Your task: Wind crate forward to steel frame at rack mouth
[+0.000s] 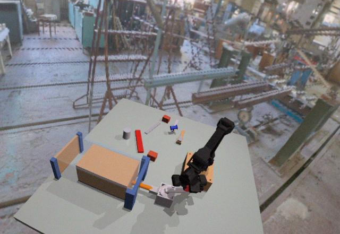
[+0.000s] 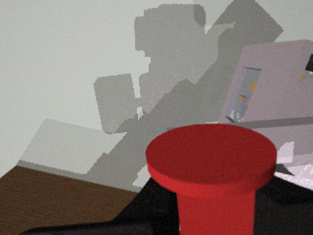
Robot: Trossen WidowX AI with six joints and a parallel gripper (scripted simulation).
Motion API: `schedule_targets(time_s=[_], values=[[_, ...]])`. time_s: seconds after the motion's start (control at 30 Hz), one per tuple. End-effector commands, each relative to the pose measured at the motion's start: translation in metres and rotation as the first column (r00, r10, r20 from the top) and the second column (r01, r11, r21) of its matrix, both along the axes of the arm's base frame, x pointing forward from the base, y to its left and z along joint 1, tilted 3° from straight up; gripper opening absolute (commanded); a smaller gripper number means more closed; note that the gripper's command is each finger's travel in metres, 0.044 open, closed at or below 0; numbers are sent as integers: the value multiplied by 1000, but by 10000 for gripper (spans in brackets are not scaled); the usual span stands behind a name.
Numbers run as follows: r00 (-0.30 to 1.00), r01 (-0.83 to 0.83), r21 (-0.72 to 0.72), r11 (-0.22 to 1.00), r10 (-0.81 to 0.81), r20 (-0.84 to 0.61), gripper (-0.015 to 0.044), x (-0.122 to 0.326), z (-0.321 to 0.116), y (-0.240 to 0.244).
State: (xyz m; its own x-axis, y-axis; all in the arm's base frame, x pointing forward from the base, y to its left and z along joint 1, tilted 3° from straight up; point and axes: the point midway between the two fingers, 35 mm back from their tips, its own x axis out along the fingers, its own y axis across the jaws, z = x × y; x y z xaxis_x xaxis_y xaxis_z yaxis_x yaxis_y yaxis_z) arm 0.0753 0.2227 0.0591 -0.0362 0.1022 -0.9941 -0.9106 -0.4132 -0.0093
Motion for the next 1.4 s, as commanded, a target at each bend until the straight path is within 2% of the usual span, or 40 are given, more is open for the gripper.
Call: schedule_targets(time_s=[0.0, 1.37], values=[[1000, 14, -29, 999, -14, 17, 0, 8, -2, -17], [1000, 14, -33, 999, -14, 23, 0, 59, -5, -56]])
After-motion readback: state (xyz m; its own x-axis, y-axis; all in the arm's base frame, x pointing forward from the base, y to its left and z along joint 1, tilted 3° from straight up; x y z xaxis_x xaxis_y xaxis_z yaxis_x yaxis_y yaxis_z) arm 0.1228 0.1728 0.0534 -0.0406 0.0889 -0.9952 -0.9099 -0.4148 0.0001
